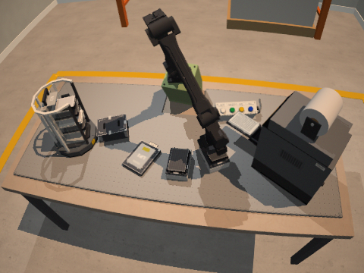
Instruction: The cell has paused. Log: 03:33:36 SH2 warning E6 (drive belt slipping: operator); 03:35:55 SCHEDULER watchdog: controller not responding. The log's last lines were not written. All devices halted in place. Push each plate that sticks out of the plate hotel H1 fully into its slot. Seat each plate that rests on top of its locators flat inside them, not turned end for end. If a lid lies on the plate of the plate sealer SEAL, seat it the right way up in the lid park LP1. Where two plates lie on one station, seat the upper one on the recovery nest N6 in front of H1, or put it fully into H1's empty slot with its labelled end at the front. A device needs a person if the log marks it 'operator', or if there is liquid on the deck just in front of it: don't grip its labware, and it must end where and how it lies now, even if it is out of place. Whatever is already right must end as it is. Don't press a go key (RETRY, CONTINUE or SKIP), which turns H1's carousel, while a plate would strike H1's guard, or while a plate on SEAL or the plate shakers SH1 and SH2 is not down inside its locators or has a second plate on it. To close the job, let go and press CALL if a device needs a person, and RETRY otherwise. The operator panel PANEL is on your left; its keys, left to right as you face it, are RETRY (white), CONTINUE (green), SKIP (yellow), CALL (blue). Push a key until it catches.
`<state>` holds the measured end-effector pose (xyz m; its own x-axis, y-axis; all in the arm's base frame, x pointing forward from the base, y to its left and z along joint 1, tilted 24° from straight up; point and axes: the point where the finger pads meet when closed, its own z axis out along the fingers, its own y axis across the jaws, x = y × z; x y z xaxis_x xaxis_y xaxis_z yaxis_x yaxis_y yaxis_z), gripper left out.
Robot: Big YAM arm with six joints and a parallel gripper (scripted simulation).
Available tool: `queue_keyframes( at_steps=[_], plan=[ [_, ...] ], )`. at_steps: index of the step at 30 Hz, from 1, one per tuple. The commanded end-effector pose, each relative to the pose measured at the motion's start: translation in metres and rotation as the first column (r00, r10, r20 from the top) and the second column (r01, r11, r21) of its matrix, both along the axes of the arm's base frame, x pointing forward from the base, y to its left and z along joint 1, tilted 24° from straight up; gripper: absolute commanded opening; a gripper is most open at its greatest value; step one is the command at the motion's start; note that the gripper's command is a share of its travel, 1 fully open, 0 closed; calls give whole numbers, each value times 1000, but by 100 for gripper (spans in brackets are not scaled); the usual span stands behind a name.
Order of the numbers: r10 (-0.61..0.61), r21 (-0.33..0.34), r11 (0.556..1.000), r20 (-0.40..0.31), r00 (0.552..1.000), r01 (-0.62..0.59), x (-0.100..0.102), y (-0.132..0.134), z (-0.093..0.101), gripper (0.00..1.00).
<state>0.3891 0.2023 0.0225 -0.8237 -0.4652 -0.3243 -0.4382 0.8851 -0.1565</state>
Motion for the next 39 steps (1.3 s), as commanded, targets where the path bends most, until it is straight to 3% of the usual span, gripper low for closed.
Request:
queue_keyframes(
  at_steps=[1,39],
  plan=[
    [-2,0,1000,-4,1000,2,4,-3,-7,84],
    [-1,0,1000,-4,1000,1,5,-3,-12,84]
  ],
)
